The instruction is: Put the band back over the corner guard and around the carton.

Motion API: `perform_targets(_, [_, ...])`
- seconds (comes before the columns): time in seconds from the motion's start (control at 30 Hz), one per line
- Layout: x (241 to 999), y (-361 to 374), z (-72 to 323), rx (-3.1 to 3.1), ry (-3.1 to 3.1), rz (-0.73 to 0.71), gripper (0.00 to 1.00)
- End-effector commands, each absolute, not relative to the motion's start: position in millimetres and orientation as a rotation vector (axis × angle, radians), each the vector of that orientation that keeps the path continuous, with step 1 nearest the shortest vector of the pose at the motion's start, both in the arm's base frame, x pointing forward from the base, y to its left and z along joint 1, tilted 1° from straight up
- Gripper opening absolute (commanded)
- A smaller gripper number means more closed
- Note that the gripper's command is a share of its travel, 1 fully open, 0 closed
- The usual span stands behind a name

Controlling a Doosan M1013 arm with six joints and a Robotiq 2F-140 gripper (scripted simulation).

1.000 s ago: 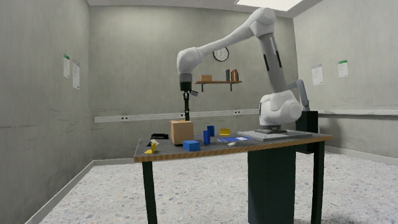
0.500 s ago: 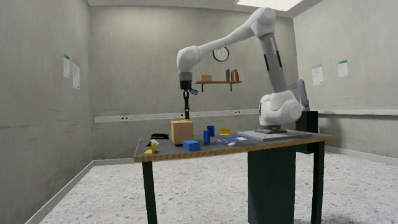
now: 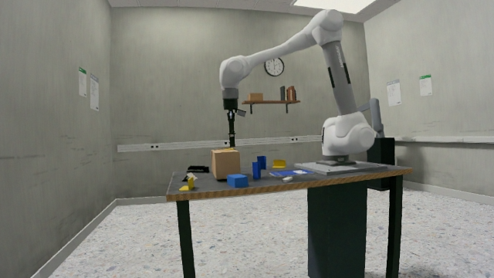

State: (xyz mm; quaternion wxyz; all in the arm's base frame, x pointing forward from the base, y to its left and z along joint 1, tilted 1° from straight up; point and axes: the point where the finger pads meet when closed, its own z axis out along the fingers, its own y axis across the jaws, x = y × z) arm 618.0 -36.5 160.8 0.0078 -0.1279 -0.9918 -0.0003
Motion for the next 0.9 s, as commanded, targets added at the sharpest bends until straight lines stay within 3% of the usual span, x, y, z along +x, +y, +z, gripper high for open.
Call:
perform_targets(0.0, [618.5, -36.4, 161.7, -0.400, -3.102, -0.002, 0.10])
perform_targets(0.87, [608.3, -35.7, 161.8, -0.400, -3.102, -0.002, 0.10])
